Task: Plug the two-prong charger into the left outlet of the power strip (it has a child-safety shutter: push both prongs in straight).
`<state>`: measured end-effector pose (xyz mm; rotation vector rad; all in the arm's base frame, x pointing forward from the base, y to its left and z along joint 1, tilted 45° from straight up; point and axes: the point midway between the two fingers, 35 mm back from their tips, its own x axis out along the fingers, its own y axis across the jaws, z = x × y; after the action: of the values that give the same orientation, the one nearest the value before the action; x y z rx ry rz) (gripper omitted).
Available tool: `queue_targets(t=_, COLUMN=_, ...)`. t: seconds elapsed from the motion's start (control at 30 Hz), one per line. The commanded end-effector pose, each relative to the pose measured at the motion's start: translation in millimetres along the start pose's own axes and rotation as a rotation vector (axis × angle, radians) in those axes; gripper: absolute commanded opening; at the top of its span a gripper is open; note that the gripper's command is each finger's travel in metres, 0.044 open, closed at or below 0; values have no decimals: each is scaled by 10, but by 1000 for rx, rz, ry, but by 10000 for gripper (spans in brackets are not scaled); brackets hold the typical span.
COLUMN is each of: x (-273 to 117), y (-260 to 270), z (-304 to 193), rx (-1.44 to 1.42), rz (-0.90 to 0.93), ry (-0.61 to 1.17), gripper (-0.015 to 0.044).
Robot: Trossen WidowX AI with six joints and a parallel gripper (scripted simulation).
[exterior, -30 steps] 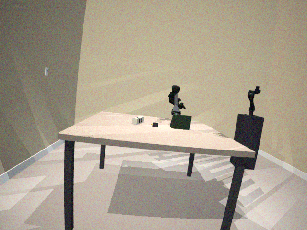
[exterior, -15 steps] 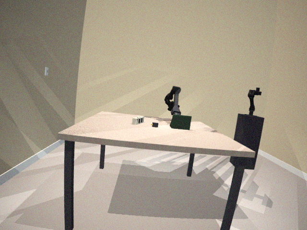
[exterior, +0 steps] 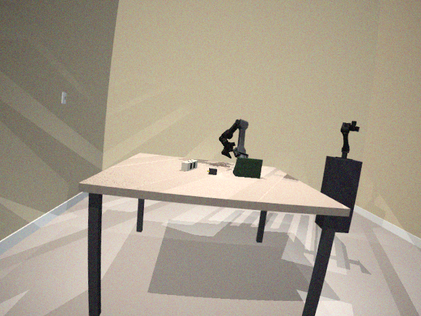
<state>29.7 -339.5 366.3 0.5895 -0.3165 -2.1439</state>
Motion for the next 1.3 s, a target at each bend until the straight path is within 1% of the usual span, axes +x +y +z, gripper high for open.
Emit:
queue_targets(t=0.0, x=-75, y=121, z=-237, rx=-68, rz=47, ry=55, gripper=440)
queue_targets(t=0.63, x=-549, y=516, z=-1060, rx=-295, rz=240, ry=225, gripper=440)
queue_targets(t=1.27, x=-1196, y=658, z=-1878, rx=-544, rz=426, ry=369, gripper=440)
